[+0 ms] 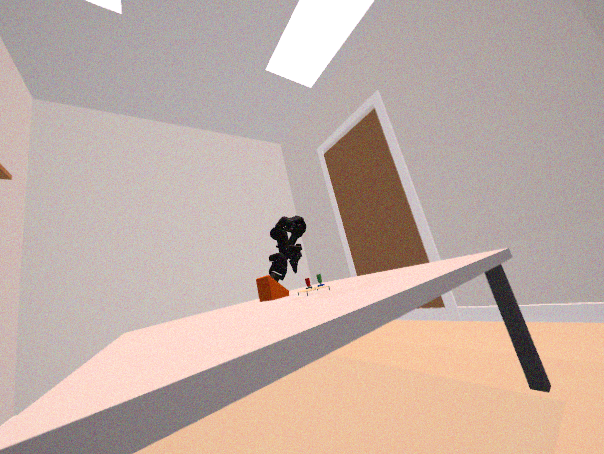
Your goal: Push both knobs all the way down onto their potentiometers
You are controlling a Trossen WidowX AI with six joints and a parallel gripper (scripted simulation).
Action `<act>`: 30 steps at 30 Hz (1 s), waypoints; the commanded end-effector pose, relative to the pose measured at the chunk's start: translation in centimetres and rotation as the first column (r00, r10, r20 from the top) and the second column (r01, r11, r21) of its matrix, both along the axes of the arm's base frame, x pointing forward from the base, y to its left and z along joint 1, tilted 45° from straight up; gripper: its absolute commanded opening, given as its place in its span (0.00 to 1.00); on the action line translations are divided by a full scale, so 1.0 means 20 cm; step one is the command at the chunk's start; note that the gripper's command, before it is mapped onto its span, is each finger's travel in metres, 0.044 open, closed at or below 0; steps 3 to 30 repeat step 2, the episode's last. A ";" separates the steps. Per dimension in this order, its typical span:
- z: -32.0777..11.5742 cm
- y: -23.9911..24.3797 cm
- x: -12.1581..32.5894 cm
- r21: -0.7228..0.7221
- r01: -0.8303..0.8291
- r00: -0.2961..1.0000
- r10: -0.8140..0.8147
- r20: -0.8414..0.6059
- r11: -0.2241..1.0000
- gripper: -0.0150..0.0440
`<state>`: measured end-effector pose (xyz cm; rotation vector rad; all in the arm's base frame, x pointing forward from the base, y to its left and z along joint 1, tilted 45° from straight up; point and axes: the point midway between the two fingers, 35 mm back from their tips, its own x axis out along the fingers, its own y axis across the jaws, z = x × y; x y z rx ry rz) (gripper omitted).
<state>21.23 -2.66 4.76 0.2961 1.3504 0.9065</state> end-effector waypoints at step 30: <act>0.00 0.00 0.00 -0.005 -0.004 1.000 0.004 0.007 1.000 1.00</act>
